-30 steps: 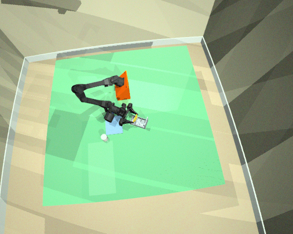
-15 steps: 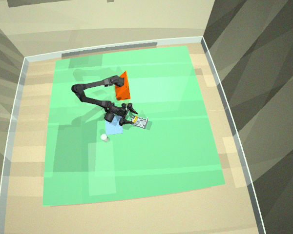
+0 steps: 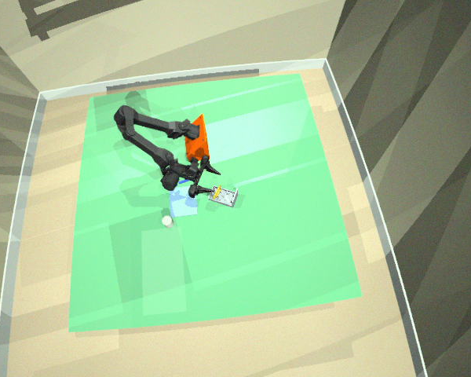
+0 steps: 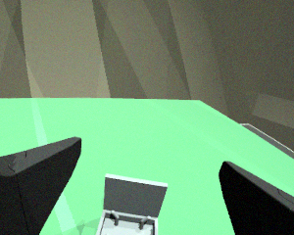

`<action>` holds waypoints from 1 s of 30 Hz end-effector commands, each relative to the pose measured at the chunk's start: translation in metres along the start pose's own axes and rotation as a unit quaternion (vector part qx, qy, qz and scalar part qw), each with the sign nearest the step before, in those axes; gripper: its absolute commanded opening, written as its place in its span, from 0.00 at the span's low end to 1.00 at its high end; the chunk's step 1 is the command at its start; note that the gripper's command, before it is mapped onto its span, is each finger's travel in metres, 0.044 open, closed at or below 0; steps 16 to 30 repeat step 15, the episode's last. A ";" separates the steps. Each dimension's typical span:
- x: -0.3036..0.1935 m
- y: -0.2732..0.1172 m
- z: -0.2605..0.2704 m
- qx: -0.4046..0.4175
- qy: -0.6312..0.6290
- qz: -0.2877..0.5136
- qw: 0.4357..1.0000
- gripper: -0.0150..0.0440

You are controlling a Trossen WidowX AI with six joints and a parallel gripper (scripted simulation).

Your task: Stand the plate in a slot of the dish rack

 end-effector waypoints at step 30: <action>0.012 0.009 0.015 0.044 0.204 0.165 0.964 0.93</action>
Point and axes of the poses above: the point midway between the two fingers, 35 mm back from their tips, its own y axis out along the fingers, its own z axis across the jaws, x = y × z, the point moved 4 cm from there along -y, back along the fingers, and after that the axes turned 8 degrees about y, right-handed, at the moved point
